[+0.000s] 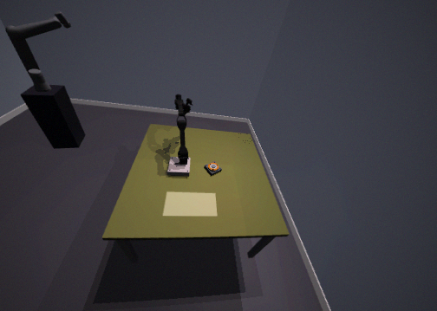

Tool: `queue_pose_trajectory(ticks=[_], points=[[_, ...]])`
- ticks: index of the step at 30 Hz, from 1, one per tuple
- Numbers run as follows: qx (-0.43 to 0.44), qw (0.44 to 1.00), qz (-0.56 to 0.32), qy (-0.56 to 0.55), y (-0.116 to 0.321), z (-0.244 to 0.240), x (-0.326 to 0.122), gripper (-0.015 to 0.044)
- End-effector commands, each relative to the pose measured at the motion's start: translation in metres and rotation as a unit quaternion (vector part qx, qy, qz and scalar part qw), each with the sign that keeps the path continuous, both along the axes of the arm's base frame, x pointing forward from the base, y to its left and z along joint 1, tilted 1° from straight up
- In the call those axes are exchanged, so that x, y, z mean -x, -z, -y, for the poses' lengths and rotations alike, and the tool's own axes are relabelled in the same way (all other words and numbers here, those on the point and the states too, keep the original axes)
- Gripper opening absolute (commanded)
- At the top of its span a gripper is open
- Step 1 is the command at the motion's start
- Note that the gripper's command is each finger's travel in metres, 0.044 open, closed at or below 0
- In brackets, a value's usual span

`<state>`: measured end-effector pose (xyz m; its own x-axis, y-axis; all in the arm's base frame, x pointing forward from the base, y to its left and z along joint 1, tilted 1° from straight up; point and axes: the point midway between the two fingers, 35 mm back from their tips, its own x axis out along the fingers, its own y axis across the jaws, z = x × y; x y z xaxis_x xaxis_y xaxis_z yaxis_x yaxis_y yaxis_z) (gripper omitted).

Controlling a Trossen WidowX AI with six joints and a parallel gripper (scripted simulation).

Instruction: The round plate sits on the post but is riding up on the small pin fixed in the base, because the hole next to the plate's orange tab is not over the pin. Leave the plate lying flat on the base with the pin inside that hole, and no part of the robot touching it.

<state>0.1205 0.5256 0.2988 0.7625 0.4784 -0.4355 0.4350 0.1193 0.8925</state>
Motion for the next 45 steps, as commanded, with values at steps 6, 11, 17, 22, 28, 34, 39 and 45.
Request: queue_pose_trajectory(ticks=[6, 11, 17, 22, 28, 34, 39, 45], points=[[0.123, 0.992, 0.017, 0.008, 0.021, 0.038, -0.082, 0.0242], [0.209, 0.978, 0.016, 0.008, 0.037, 0.076, -0.136, 0.0111], [0.329, 0.944, -0.007, -0.003, 0.062, 0.147, -0.205, 0.0000], [0.411, 0.910, -0.049, -0.021, 0.085, 0.225, -0.251, 0.0000], [0.481, 0.869, -0.100, -0.058, 0.108, 0.309, -0.277, 0.0000], [0.528, 0.828, -0.156, -0.109, 0.132, 0.393, -0.283, 0.0000], [0.549, 0.787, -0.217, -0.180, 0.157, 0.482, -0.266, 0.0000], [0.540, 0.762, -0.258, -0.248, 0.178, 0.549, -0.233, 0.0000]])
